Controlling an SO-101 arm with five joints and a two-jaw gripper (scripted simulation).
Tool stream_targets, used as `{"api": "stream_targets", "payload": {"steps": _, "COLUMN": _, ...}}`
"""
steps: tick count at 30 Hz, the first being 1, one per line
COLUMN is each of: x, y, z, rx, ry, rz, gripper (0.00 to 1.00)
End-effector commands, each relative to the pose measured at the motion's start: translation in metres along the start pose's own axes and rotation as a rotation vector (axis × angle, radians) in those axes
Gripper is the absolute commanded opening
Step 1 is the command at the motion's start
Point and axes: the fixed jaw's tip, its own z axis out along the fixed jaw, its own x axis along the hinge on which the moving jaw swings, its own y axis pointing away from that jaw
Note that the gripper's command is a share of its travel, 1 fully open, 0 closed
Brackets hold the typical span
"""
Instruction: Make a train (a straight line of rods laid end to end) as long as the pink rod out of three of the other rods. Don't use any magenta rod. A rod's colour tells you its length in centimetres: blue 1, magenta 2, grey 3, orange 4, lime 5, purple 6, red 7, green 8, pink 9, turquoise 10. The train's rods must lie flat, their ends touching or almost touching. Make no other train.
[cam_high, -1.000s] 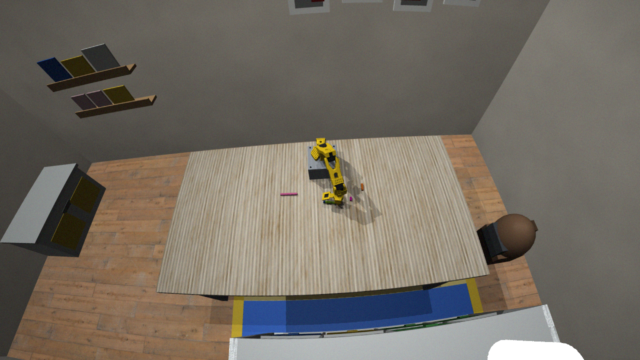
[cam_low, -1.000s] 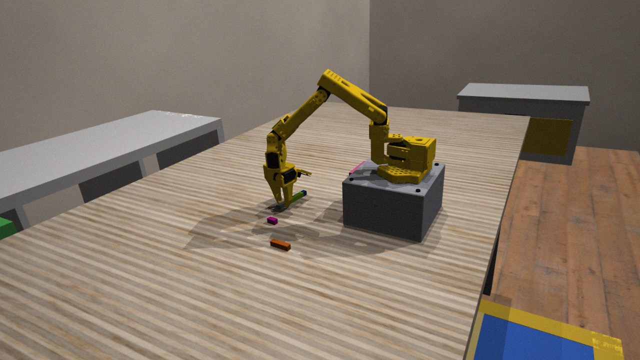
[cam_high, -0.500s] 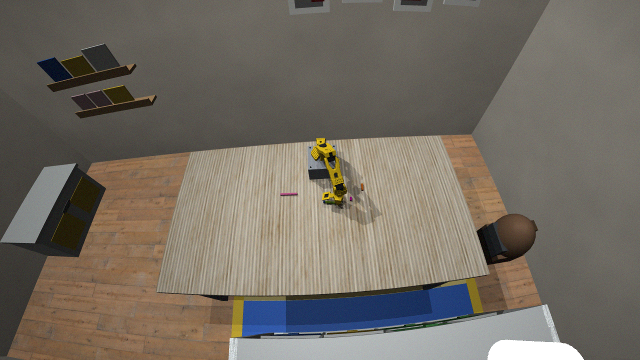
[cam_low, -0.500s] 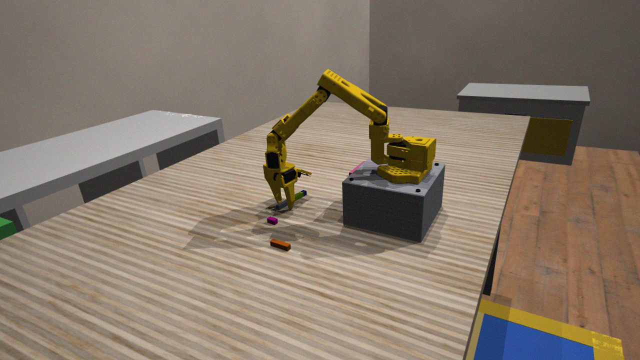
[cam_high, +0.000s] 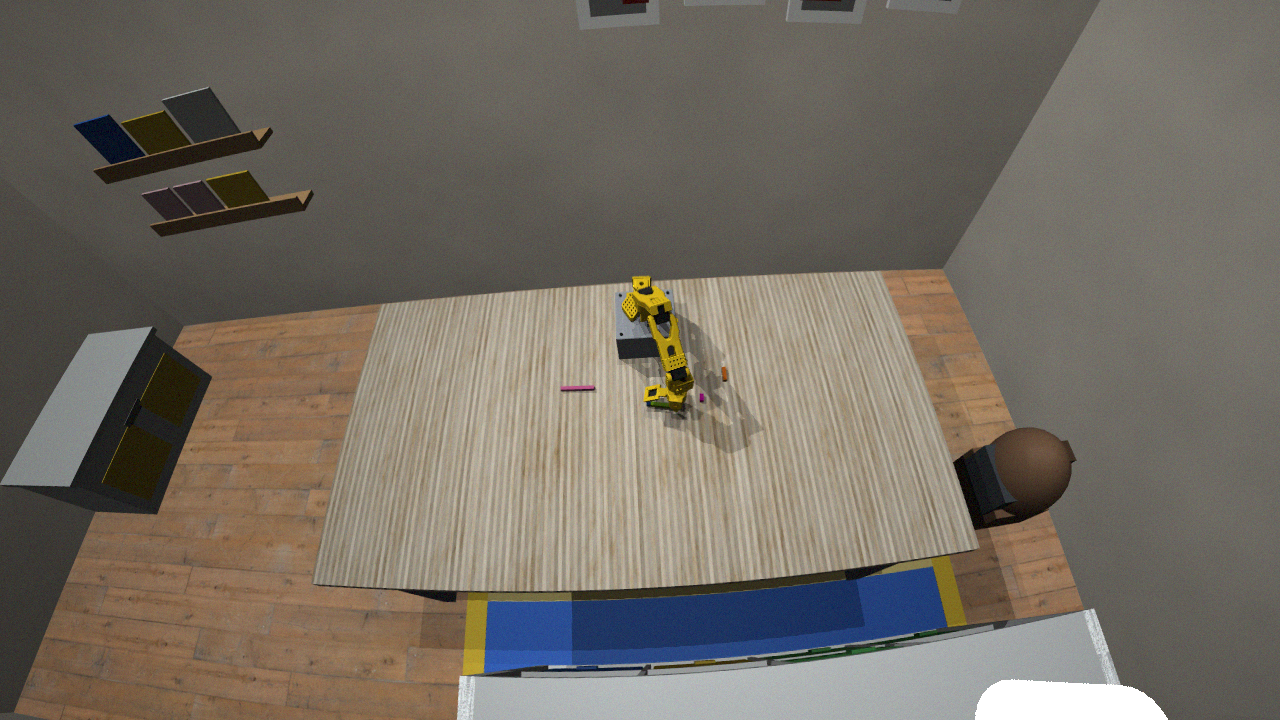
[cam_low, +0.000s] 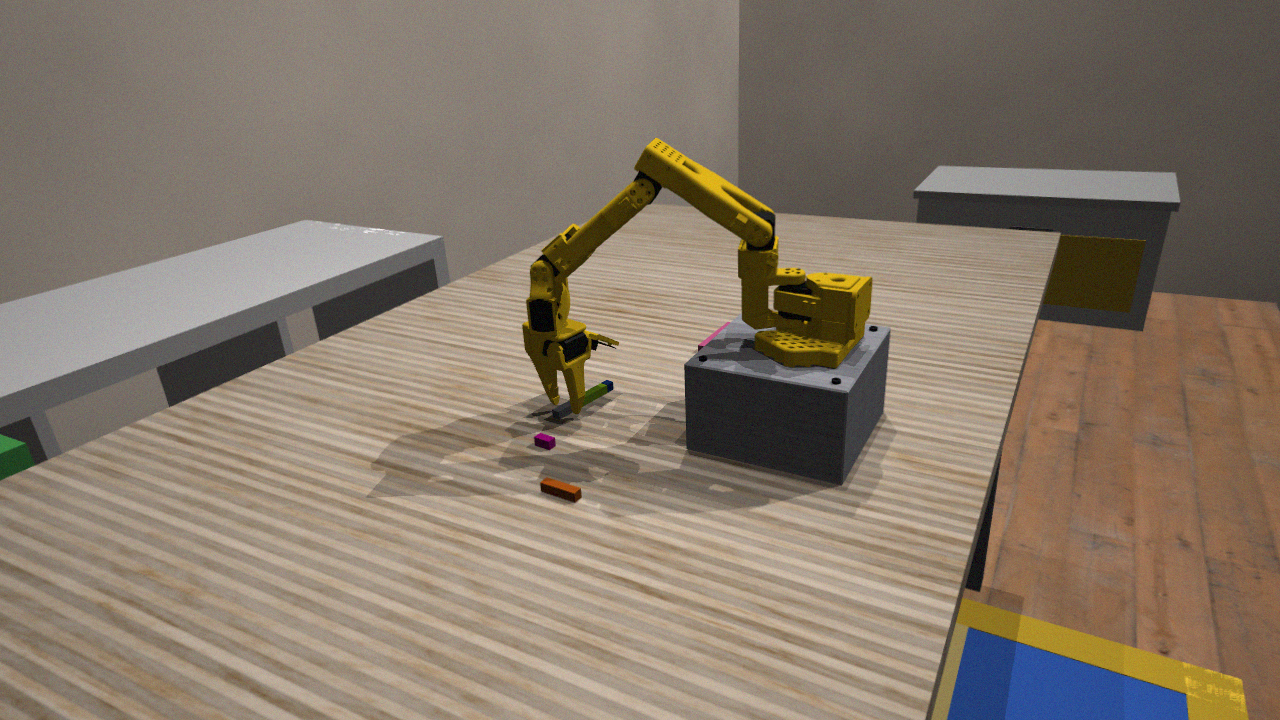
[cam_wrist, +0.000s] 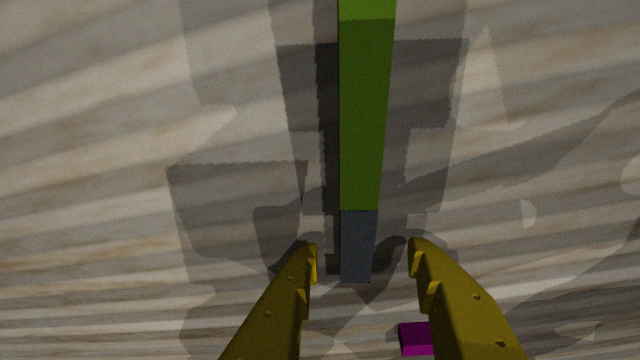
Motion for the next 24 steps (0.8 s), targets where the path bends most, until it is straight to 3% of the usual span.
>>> {"api": "stream_targets", "payload": {"steps": 1, "x": -0.0021, "y": 0.0027, "z": -0.0006, "rx": 0.006, "ry": -0.002, "rz": 0.002, "gripper": 0.17}}
{"api": "stream_targets", "payload": {"steps": 24, "x": -0.0021, "y": 0.0032, "z": -0.0008, "rx": 0.006, "ry": -0.002, "rz": 0.002, "gripper": 0.17}}
